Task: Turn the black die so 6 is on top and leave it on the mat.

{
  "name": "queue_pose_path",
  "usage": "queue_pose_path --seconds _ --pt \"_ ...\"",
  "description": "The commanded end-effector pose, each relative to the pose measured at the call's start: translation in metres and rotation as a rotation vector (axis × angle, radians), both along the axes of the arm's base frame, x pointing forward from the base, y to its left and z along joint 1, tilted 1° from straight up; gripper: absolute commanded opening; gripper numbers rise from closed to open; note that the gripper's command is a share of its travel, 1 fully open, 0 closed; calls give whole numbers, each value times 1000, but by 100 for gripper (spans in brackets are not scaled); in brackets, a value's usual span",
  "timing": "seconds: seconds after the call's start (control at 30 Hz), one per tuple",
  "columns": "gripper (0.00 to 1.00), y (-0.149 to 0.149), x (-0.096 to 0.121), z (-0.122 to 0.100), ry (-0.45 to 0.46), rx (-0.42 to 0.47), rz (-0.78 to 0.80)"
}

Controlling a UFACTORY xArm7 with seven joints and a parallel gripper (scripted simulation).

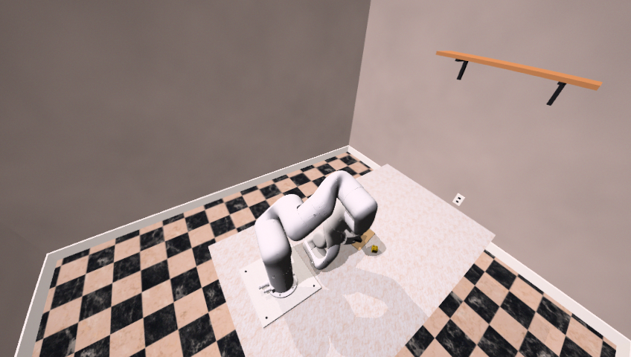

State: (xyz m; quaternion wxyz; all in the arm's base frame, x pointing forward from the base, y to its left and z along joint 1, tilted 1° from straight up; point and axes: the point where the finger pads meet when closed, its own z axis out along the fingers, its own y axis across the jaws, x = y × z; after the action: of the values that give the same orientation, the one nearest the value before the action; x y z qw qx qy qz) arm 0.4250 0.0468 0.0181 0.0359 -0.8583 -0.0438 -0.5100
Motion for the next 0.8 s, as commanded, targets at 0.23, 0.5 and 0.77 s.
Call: queue_pose_path --seconds 0.23,0.5,0.77 --pt "42 0 0 1 -2 0 0" --pt "42 0 -4 3 -2 0 0" --pt "42 -4 -29 17 -2 0 0"
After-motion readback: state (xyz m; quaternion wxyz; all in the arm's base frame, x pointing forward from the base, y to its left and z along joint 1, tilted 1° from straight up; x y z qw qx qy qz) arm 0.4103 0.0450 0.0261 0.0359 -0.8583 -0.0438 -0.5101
